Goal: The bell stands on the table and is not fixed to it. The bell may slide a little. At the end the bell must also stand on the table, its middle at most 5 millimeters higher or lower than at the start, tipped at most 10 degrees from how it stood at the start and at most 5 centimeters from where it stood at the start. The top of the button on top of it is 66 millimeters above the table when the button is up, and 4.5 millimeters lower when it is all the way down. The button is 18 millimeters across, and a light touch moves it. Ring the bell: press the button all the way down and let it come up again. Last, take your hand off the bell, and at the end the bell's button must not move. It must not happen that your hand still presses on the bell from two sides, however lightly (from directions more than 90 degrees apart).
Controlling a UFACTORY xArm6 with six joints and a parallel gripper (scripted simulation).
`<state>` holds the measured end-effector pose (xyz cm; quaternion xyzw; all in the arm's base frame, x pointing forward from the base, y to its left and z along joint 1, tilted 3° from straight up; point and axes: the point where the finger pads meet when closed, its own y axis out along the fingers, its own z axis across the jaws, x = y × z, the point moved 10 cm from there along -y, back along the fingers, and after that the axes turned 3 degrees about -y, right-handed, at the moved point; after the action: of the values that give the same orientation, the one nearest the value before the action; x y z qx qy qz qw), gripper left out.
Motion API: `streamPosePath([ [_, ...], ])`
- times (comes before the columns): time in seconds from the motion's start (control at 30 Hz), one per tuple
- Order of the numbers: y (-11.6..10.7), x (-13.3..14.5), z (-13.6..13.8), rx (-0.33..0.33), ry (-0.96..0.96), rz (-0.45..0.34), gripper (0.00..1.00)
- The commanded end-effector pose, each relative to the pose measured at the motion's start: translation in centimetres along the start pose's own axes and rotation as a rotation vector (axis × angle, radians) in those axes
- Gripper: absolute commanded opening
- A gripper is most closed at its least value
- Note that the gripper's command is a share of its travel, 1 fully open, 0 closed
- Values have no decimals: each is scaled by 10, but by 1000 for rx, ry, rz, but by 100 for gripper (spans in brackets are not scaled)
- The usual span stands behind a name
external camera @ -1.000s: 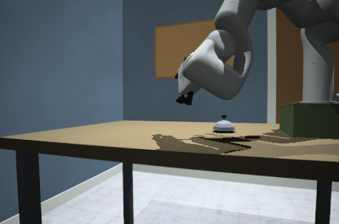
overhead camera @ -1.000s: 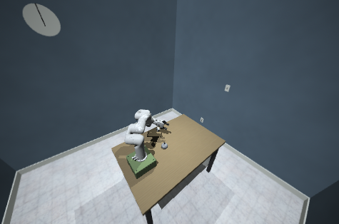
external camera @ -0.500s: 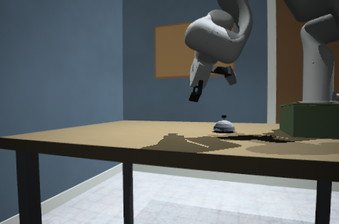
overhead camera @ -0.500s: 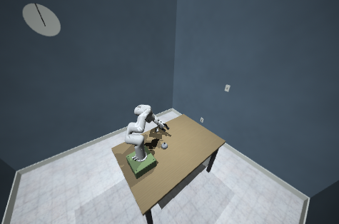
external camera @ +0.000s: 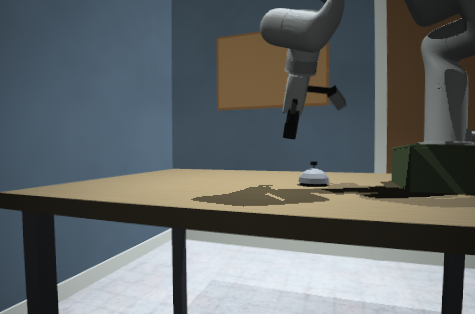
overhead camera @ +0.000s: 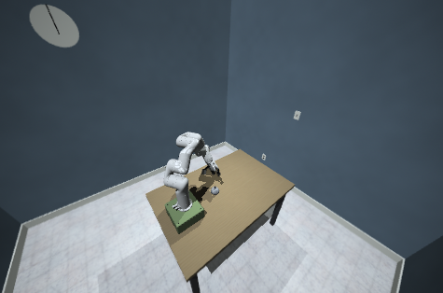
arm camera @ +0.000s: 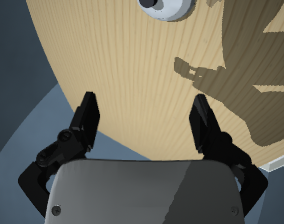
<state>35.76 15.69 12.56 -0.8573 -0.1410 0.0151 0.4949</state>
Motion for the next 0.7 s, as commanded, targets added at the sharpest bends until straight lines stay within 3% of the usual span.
streamPosePath([
  [0.0,6,-12,-26,144,59,63,100],
  [0.1,7,-15,-30,167,72,73,100],
  [0.13,10,-21,-39,220,103,97,100],
  [0.2,10,-21,-39,222,104,98,100],
  [0.23,13,-26,-48,267,130,120,100],
  [0.3,13,-26,-48,267,130,120,100],
  [0.33,16,-31,-55,305,151,140,100],
  [0.67,22,-41,-70,392,201,181,100],
])
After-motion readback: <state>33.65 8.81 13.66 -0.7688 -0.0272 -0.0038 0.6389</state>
